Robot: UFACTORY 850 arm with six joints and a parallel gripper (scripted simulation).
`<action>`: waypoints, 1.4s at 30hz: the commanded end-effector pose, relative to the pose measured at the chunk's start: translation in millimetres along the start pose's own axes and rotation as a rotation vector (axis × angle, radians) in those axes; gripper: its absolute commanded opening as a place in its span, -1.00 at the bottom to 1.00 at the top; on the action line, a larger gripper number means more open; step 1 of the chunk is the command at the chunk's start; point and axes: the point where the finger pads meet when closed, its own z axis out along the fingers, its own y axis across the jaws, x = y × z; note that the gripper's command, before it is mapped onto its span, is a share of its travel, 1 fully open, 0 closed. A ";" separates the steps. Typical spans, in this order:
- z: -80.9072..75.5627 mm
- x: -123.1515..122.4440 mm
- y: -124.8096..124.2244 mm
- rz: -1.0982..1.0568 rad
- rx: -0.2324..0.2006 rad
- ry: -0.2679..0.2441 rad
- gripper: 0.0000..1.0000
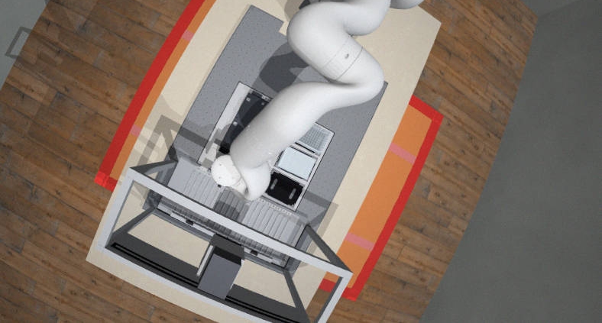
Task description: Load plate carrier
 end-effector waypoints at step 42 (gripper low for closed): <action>-3.7 0.1 -1.0 0.000 0.002 0.000 1.00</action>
